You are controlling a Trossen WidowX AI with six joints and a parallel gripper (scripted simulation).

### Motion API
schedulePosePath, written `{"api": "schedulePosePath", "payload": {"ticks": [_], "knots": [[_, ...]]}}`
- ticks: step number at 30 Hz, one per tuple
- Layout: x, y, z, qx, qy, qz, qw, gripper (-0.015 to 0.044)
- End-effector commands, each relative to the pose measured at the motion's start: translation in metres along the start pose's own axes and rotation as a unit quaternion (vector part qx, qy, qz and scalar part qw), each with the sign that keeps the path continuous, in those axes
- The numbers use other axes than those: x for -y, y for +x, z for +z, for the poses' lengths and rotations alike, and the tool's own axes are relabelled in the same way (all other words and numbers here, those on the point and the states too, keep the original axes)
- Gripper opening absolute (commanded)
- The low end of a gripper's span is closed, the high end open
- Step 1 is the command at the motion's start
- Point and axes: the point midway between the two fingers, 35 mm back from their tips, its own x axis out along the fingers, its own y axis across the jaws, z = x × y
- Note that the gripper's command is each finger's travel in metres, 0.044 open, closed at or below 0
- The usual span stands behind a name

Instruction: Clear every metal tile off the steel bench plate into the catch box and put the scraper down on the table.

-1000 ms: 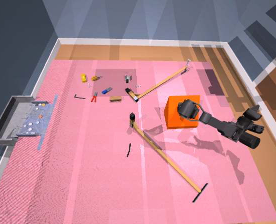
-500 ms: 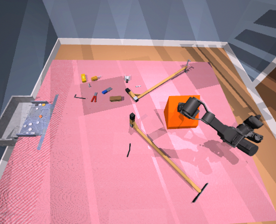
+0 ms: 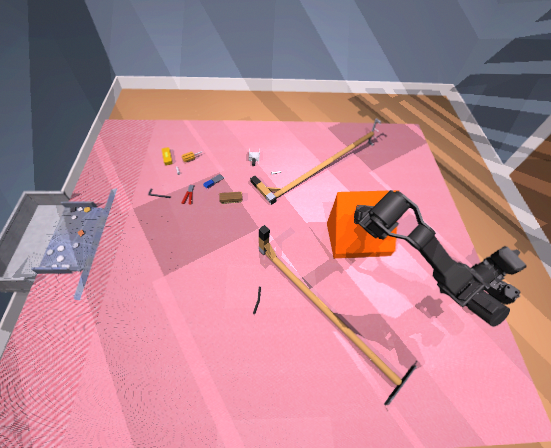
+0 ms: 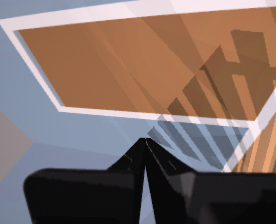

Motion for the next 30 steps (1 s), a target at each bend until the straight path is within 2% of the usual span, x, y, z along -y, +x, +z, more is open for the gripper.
{"api": "schedulePosePath", "payload": {"ticks": [1,30], "knots": [[0.007,-0.008,0.011,0.019,-0.001,-0.019,1.000,0.0000],[0.054,-0.076,0.060,0.127,0.017,-0.133,0.983,0.0000]]}}
